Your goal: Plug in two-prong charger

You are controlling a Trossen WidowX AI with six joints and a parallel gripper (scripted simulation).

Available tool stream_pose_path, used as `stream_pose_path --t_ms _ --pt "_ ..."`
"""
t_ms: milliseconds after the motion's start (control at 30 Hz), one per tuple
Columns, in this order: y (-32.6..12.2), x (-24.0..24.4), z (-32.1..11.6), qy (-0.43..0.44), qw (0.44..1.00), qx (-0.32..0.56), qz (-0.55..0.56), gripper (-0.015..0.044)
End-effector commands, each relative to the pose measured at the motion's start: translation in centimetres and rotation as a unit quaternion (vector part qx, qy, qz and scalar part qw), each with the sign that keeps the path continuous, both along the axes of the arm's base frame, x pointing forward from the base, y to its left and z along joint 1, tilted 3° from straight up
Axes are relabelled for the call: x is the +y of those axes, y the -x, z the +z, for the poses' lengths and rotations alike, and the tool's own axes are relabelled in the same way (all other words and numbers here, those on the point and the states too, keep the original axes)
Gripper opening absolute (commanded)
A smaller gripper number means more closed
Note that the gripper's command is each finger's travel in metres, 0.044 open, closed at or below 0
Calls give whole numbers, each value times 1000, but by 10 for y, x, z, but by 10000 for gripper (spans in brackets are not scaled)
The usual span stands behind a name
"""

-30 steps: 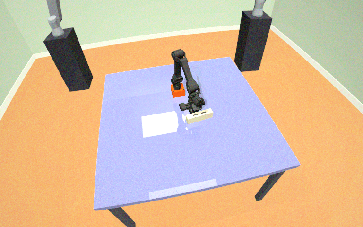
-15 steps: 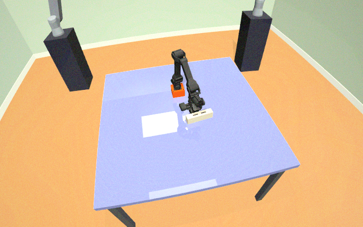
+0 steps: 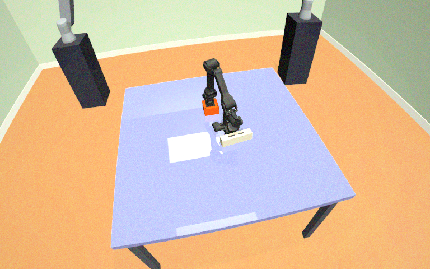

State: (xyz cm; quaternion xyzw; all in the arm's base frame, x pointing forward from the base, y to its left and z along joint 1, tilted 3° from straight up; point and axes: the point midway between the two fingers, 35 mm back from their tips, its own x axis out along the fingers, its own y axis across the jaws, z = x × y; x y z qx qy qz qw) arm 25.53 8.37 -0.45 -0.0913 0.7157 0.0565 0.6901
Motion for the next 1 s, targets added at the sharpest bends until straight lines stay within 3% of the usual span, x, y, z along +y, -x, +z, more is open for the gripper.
stream_pose_path --t_ms 0,967 --pt "-2 1 1 -2 1000 -1 -2 0" --pt "-5 2 1 -2 1000 -1 -2 0"
